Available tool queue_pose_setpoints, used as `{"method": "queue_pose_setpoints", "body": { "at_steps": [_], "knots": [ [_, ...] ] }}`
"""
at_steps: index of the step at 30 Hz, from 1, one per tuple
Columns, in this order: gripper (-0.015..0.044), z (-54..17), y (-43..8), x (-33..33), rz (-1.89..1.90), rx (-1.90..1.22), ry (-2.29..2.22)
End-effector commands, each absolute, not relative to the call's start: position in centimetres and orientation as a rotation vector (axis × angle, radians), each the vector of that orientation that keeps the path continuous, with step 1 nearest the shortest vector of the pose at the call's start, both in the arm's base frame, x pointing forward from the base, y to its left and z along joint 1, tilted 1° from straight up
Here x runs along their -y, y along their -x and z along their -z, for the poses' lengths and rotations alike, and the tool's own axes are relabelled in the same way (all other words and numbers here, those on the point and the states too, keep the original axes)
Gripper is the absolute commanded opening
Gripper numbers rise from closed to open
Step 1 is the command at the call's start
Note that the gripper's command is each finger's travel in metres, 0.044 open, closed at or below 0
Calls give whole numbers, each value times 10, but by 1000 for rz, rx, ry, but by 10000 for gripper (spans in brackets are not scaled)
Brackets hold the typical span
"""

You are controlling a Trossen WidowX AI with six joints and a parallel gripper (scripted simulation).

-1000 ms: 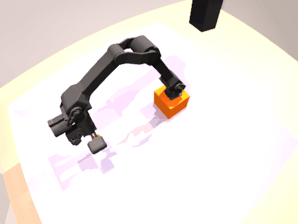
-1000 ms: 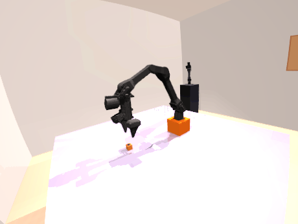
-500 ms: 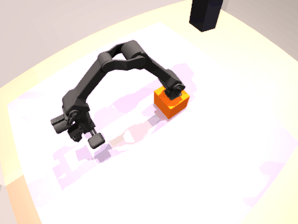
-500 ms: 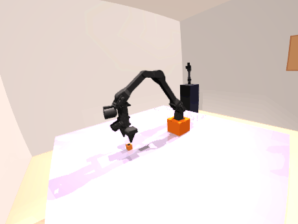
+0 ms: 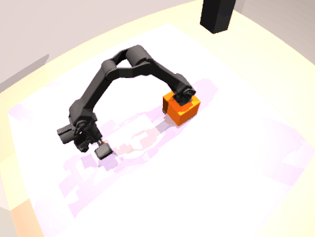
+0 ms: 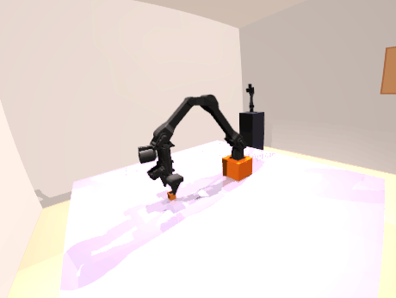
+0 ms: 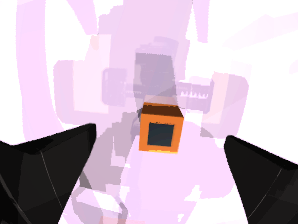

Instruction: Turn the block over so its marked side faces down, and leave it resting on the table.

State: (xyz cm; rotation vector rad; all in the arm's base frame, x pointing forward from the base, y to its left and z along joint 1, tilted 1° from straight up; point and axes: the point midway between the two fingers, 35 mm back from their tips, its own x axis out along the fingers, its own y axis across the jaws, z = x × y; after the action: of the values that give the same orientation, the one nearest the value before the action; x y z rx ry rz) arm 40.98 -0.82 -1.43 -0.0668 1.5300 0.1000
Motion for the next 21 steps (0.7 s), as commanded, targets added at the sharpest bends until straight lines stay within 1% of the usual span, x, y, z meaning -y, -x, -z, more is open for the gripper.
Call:
{"method": "queue_pose_setpoints", "body": {
  "at_steps": [1, 14, 21],
  "knots": [
    [440, 24, -407, 8, -100, -1543, 70],
    [440, 43, -407, 8, -100, -1543, 70],
    [256, 43, -407, 8, -100, -1543, 70]
  ]
}}
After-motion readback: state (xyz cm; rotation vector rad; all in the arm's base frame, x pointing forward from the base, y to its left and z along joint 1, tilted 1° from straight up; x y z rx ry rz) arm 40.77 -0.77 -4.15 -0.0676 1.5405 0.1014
